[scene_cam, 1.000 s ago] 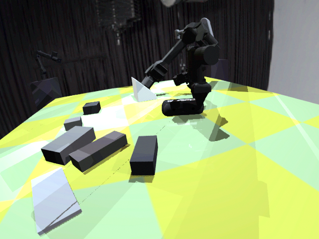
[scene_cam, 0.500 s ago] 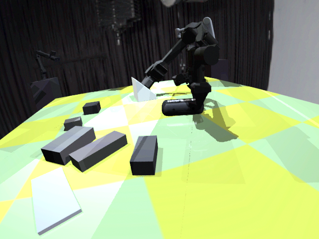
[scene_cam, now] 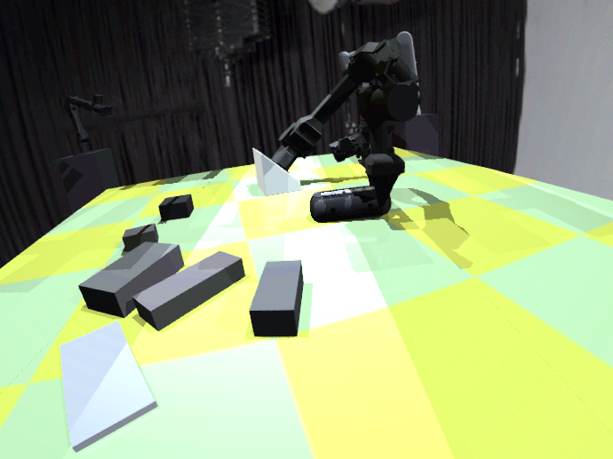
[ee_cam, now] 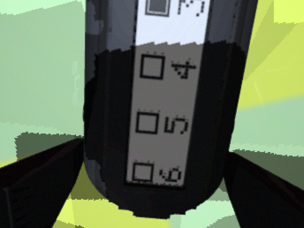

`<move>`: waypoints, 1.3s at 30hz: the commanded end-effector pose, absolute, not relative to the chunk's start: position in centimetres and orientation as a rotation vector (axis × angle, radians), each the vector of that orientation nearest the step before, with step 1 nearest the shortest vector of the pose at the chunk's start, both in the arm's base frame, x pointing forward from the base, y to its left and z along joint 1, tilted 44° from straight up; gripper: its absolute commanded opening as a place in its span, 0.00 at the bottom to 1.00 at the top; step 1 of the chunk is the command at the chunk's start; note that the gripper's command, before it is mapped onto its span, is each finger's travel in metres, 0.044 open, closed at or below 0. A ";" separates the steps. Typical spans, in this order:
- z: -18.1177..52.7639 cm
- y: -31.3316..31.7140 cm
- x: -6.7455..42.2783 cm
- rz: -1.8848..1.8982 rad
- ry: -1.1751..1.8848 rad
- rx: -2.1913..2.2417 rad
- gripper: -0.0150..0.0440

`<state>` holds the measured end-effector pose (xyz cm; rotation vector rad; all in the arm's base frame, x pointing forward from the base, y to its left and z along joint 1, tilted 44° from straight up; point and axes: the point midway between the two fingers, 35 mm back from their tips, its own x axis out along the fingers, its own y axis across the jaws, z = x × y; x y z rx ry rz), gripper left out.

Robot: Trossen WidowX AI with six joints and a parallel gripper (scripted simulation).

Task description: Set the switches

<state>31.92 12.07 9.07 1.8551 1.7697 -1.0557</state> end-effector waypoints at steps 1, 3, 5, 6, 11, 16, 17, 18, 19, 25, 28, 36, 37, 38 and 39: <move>9.3 11.5 32.0 -1.058 1.763 1.862 0.82; 9.4 11.4 32.0 -1.058 1.763 1.862 0.82; 9.5 11.2 32.0 -1.059 1.763 1.862 0.82; 9.5 11.2 32.0 -1.059 1.762 1.862 0.82; 9.7 10.8 32.0 -1.059 1.762 1.862 0.82; 9.9 10.4 32.0 -1.059 1.762 1.861 0.82; 9.9 10.4 32.0 -1.059 1.762 1.861 0.82; 9.9 10.3 32.0 -1.059 1.762 1.861 0.82; 10.0 10.2 32.0 -1.059 1.762 1.861 0.82; 10.1 9.8 31.9 -1.060 1.762 1.861 0.82; 10.2 9.5 31.9 -1.060 1.762 1.861 0.82; 10.4 8.9 31.9 -1.060 1.761 1.861 0.82; 10.4 8.8 31.9 -1.060 1.761 1.861 0.82; 10.5 8.8 31.9 -1.060 1.761 1.861 0.82; 10.5 8.7 31.8 -1.060 1.761 1.861 0.82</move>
